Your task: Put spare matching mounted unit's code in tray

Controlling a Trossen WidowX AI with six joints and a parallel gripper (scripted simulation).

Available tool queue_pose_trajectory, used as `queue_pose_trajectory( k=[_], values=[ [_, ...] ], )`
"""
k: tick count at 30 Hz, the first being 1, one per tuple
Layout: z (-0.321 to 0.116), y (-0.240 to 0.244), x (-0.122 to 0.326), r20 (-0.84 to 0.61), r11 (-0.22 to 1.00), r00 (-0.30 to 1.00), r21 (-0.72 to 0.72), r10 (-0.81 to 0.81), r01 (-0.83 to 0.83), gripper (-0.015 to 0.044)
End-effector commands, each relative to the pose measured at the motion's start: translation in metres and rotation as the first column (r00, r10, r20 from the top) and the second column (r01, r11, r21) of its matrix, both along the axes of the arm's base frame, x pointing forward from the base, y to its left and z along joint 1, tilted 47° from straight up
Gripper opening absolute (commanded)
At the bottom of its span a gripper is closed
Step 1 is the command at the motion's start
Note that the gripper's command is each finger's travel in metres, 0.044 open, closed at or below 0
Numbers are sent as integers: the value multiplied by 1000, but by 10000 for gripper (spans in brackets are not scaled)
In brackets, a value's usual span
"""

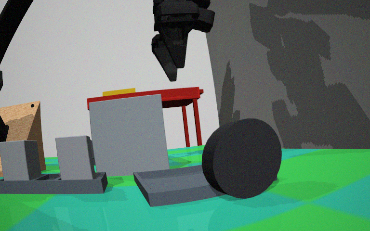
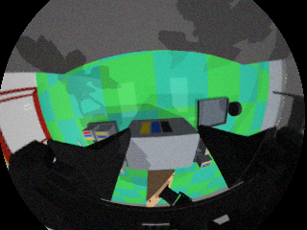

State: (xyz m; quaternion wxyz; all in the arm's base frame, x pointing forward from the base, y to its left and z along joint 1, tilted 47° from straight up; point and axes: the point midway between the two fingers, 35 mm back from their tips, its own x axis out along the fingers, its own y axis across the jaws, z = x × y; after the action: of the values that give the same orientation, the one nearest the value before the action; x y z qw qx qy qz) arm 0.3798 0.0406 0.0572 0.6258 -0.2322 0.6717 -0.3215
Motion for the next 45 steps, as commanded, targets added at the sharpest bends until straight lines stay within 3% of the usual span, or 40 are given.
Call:
queue_pose_trajectory(
  k=[1, 10, 17, 23, 28, 34, 45],
  values=[
    [13, -8, -9, 56, 998, 997, -3, -60, 60, 440],
    [82, -64, -88, 446, 896, 795, 38, -411, 443, 440],
    [105, -101, -165, 676, 726, 457, 170, -578, 667, 440],
    [102, -122, -226, 776, 567, 139, 313, -616, 762, 440],
    [102, -123, -228, 777, 561, 129, 318, -616, 764, 440],
    [103, -125, -225, 778, 561, 129, 318, -616, 764, 300],
    [100, -127, -225, 776, 561, 129, 320, -618, 764, 300]
  ],
)
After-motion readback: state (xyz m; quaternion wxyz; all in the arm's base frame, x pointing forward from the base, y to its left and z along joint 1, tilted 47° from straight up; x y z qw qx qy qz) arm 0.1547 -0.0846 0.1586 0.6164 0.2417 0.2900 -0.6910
